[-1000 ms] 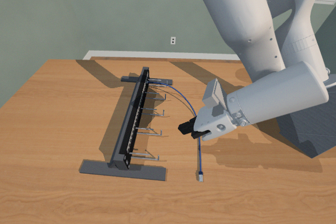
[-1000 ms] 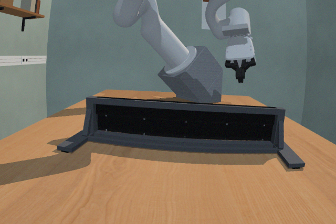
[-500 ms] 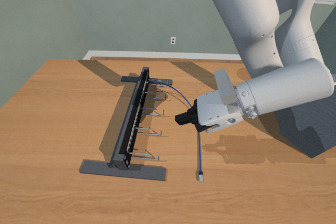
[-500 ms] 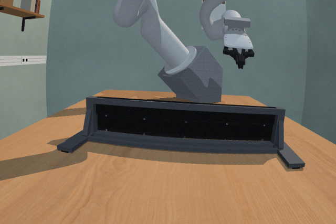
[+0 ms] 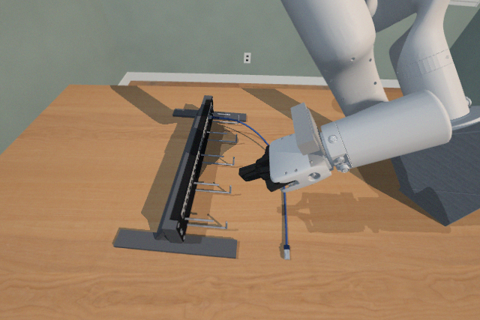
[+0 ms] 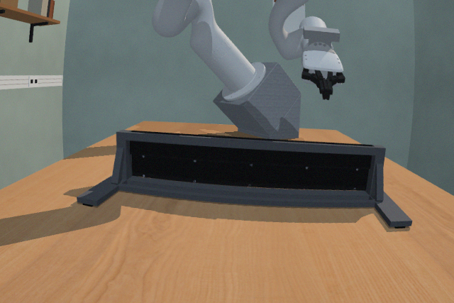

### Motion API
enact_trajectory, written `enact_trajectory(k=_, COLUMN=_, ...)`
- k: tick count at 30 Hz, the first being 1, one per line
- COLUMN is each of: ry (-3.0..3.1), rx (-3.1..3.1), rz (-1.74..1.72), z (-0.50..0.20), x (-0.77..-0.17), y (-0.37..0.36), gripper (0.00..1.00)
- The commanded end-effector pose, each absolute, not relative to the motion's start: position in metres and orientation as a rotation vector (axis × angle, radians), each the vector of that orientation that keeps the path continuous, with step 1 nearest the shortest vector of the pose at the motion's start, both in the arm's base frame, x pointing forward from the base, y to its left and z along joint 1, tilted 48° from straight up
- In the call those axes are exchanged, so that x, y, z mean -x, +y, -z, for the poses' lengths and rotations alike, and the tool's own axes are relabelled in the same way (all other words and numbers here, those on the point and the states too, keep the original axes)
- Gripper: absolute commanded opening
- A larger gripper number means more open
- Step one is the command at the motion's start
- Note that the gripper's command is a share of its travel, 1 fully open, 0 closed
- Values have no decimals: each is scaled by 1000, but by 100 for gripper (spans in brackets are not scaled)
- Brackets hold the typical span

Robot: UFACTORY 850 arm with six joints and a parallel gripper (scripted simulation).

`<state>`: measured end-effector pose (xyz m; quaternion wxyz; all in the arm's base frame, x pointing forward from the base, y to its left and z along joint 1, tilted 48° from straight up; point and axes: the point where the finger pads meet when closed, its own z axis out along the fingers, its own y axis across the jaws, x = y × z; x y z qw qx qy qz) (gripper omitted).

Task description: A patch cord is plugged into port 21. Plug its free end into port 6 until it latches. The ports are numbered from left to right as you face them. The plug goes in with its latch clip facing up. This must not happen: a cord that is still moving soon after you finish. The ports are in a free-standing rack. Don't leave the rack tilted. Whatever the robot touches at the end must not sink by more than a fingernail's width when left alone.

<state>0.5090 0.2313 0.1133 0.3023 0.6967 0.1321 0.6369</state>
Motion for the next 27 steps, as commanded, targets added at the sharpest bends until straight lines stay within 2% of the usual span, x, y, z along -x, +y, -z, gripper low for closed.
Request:
enact_trajectory(k=1, ry=351, rx=-1847, rz=-1691, z=-114, x=-522, y=229, gripper=0)
enact_trajectory(k=27, ry=351, rx=-1847, rz=-1691, z=-114, x=-541, y=224, gripper=0)
